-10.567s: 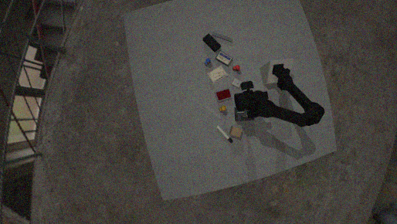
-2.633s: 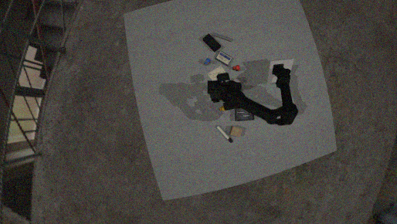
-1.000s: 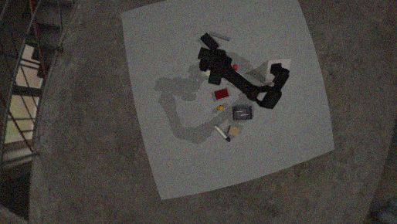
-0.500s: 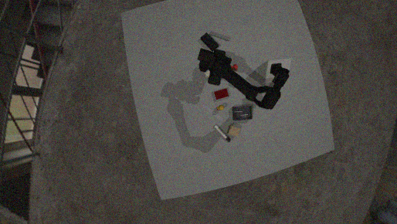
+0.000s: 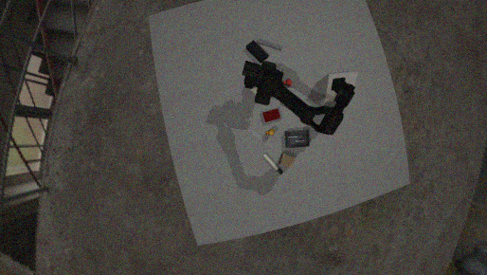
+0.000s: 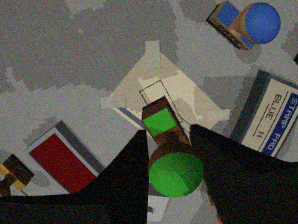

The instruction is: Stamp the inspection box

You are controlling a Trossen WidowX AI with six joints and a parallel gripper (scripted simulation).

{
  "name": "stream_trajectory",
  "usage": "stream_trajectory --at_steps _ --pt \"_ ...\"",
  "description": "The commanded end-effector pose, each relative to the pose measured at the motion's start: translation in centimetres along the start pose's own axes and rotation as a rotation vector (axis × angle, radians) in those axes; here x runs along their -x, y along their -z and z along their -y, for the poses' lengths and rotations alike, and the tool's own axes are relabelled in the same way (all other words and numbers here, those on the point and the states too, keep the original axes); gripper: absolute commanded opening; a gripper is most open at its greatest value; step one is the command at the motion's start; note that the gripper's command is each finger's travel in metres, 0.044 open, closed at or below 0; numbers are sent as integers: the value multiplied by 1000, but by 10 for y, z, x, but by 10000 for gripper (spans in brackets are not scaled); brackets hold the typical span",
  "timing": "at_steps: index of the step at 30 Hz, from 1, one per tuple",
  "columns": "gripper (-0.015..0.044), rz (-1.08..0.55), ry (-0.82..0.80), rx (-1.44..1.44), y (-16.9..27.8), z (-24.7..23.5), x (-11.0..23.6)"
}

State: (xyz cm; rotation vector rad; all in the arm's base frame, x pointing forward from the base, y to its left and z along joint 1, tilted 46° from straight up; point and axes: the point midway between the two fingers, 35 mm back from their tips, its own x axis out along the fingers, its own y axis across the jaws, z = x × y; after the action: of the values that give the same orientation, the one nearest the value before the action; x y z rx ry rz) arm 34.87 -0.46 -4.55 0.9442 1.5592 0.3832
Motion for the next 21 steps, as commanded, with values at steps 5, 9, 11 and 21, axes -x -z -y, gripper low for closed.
stream_trajectory --at_steps 5,9,11,21 --pt "0 0 -3 -4 1 0 -6" --pt "0 0 -3 -4 1 0 -8" --pt "0 0 -3 -4 1 0 -10" --pt "0 1 -3 -5 1 1 -16"
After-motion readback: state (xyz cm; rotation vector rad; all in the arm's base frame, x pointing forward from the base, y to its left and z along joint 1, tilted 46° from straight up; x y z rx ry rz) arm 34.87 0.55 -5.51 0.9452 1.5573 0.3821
